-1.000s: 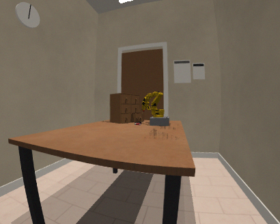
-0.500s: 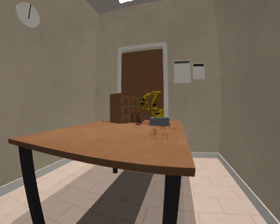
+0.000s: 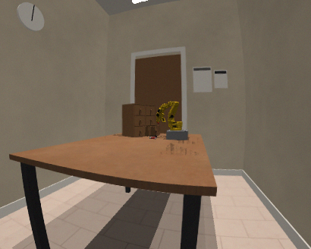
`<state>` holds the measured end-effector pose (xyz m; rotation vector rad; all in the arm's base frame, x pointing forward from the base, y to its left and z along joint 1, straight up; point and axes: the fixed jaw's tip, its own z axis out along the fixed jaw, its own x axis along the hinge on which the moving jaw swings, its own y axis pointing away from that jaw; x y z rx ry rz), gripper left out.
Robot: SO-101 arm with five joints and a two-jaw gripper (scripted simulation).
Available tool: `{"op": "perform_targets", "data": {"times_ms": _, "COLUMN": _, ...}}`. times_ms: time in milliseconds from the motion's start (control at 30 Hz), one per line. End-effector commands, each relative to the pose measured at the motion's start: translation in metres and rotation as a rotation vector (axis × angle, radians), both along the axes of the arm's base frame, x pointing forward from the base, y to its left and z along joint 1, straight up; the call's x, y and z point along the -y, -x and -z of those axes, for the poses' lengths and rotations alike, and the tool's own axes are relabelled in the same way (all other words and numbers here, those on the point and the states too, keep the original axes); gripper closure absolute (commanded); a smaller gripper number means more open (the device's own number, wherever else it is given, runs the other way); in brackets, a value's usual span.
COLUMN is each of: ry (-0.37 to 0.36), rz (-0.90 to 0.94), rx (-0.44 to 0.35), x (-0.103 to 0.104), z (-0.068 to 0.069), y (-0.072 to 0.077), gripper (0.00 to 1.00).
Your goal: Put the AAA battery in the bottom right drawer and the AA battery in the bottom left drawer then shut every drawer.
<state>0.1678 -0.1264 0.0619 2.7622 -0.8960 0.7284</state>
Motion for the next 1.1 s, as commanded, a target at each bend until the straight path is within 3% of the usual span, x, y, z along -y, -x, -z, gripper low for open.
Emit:
{"op": "perform_targets", "data": {"times_ms": 0, "ry": 0.012, "rz": 0.001, "rx": 0.010, "x": 0.0037, "z": -0.0027, "y": -0.0019, "gripper": 1.00}}
{"op": "perform_targets", "data": {"times_ms": 1067, "ry": 0.012, "rz": 0.009, "rx": 0.010, "x": 0.0067, "z": -0.0043, "y": -0.0033, "gripper": 1.00}}
